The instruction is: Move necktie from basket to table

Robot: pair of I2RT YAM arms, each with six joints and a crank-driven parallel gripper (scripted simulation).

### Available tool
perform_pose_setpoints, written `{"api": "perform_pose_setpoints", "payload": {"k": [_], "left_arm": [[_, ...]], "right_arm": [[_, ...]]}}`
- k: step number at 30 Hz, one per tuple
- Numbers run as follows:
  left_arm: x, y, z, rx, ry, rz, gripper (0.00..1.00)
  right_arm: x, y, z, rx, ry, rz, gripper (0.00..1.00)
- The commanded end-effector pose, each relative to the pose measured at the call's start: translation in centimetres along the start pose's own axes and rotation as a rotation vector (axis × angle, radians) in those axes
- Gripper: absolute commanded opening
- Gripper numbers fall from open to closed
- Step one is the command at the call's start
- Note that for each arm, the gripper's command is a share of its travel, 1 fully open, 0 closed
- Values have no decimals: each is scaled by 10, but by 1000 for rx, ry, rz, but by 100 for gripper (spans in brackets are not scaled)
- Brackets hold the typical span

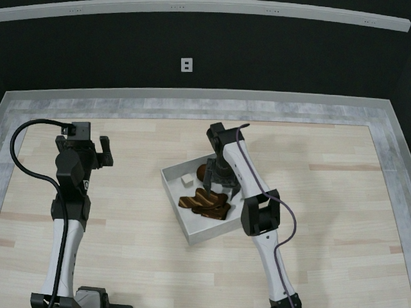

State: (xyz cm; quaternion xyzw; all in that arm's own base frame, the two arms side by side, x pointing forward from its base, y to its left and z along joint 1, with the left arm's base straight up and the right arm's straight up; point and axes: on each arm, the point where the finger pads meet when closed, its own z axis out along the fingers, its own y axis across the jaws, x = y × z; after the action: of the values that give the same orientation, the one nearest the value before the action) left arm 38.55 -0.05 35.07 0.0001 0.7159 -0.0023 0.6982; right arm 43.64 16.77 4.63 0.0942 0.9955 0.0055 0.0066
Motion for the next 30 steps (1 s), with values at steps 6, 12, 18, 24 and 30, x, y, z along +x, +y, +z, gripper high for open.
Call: {"api": "perform_pose_setpoints", "payload": {"k": [6,12,18,24,30], "left_arm": [[0,0,0,0,0,0,100],[0,0,0,0,0,0,100],[0,0,0,0,0,0,100],[0,0,0,0,0,0,100],[0,0,0,0,0,0,100]], "right_arm": [[-2,5,1,10,9,-17,80],[-1,5,12,10,9,-17,80],[-1,5,22,10,9,-17,80],[-1,5,31,10,9,-17,80],[-1,5,40,10,9,-17,80]]}}
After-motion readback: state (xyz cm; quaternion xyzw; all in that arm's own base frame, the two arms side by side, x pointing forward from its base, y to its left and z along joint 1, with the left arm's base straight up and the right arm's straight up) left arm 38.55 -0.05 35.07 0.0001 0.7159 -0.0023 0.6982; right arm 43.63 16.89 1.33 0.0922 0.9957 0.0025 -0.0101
